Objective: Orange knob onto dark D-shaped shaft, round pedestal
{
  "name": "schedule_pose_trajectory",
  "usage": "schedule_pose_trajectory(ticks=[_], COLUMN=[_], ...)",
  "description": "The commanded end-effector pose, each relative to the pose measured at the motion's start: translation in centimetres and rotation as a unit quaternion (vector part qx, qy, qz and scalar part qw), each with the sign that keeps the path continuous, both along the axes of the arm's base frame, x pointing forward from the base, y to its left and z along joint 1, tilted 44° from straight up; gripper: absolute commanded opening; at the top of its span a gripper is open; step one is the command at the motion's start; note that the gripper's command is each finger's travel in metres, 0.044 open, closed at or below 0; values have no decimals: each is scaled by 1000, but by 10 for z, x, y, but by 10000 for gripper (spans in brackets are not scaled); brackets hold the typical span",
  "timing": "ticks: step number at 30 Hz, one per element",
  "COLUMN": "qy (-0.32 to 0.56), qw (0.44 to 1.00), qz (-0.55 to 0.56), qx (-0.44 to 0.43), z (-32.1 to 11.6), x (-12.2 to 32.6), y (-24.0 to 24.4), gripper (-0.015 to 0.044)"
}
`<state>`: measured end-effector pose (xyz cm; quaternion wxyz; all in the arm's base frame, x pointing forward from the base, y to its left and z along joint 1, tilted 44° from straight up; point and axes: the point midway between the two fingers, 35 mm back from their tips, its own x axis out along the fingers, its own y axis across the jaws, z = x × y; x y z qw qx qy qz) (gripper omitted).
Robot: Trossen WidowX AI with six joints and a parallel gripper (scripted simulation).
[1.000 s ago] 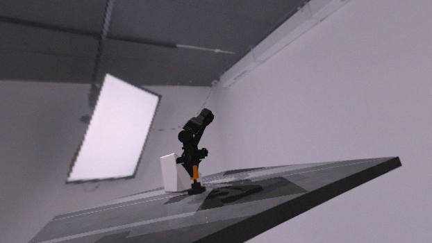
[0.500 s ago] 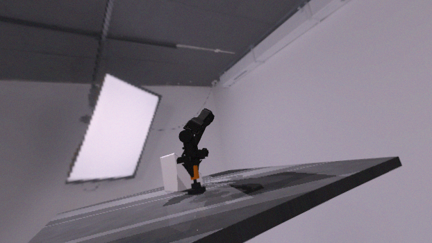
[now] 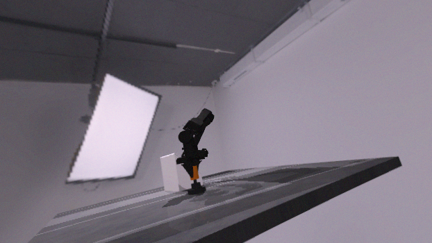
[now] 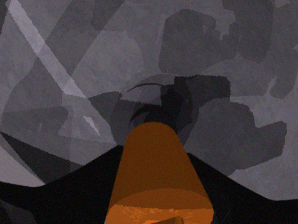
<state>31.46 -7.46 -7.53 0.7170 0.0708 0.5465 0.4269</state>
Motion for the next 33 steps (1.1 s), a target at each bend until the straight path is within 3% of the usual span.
schedule_pose_trajectory(ticks=[1,33], qy=[-3,-3], qw=[1000,1000], qz=[-1,-1], qx=[-2,-2], z=[4,1], x=[0,0], y=[-3,0], gripper=[0,0])
